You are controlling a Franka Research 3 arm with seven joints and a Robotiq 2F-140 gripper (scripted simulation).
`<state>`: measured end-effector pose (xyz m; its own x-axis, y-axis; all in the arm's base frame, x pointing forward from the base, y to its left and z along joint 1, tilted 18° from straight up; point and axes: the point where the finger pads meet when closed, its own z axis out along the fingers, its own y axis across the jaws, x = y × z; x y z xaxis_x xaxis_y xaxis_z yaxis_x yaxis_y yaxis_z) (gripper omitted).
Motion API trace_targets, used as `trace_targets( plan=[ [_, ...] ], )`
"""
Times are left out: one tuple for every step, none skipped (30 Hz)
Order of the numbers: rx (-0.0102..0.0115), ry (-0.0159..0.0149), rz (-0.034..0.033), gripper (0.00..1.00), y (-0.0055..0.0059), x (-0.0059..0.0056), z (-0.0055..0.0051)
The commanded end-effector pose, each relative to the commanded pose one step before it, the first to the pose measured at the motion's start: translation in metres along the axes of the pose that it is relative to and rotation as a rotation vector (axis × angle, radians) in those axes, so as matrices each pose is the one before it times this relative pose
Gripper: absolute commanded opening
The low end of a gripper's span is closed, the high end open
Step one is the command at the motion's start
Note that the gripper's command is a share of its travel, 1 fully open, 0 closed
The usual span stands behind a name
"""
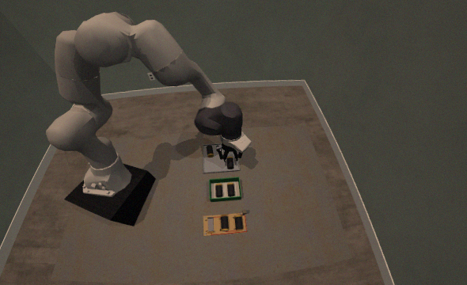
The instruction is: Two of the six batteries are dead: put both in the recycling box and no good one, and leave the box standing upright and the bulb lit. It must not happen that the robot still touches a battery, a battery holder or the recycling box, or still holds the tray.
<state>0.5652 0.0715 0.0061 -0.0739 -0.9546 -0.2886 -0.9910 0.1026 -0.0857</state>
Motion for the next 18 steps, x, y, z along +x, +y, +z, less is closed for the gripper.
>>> trace_targets(
  plan=[
    [0.01179,0.00065,-0.00645,0.29,-0.00447,-0.00152,-0.00031],
    [0.00000,0.00000,0.00000,0.29,0.00000,0.00000,0.00039],
    [0.00000,0.00000,0.00000,0.29,0.00000,0.00000,0.00084],
    [0.00000,0.00000,0.00000,0.29,0.00001,0.00000,0.00128],
    [0.00000,0.00000,0.00000,0.29,0.00000,0.00000,0.00159],
    [0.00000,0.00000,0.00000,0.29,0.00000,0.00000,0.00169],
    [0.00000,0.00000,0.00000,0.29,0.00000,0.00000,0.00158],
    [0.00000,0.00000,0.00000,0.29,0.00000,0.00000,0.00127],
    [0.00000,0.00000,0.00000,0.29,0.00000,0.00000,0.00084],
    [0.00000,0.00000,0.00000,0.29,0.00000,0.00000,0.00038],
    [0.00000,0.00000,0.00000,0.29,0.00000,0.00000,0.00000],
    [0.00000,0.00000,0.00000,0.29,0.00000,0.00000,0.00000],
    [0.00000,0.00000,0.00000,0.29,0.00000,0.00000,0.00007],
    [0.00000,0.00000,0.00000,0.29,0.00000,0.00000,0.00000],
    [0.00000,0.00000,0.00000,0.29,0.00000,0.00000,0.00000],
    [0.00000,0.00000,0.00000,0.29,0.00000,0.00000,0.00000],
    [0.00000,0.00000,0.00000,0.29,0.00000,0.00000,0.00000],
    [0.00000,0.00000,0.00000,0.29,0.00000,0.00000,0.00000]
  ],
)
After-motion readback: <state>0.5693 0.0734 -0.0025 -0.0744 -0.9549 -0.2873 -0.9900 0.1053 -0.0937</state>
